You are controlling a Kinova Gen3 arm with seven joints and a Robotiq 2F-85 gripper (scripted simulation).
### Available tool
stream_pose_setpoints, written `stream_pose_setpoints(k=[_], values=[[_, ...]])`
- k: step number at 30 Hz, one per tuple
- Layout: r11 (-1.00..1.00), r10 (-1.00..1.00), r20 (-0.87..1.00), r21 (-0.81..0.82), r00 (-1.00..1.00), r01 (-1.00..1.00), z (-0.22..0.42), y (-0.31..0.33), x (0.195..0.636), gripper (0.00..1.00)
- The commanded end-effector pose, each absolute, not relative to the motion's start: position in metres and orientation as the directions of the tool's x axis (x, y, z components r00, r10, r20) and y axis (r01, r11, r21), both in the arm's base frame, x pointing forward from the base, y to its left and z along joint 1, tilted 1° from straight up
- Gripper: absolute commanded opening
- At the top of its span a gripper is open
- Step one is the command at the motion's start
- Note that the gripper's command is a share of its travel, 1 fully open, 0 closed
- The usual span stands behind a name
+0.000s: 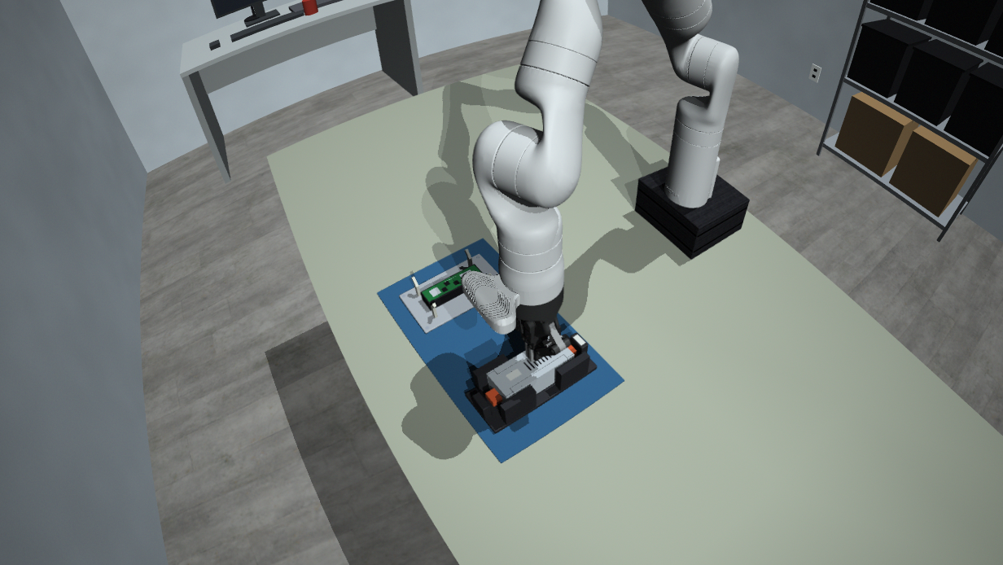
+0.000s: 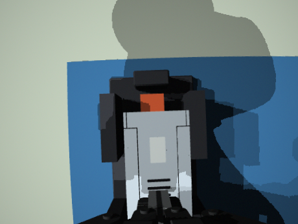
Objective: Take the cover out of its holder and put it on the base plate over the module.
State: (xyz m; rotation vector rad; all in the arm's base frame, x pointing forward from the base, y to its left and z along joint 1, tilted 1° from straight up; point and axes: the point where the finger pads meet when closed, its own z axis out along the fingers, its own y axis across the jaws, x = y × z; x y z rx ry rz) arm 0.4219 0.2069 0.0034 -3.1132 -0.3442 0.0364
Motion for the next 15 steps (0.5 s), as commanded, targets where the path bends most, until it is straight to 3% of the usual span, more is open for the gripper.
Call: stream_pose_setpoints(k=[1, 4, 5, 15], values=[[-0.976, 0.218, -0.02, -0.012, 0.976, 0.218, 0.0042, 0.2072, 0.4225, 0.0], [-0.976, 0.218, -0.02, -0.012, 0.976, 0.218, 0.0042, 0.2072, 0.4225, 0.0], [-0.976, 0.218, -0.02, -0.012, 0.976, 0.218, 0.0042, 0.2072, 0.4225, 1.0], [-0.976, 0.218, -0.02, -0.012, 0.976, 0.218, 0.0042, 0.2072, 0.4225, 1.0]])
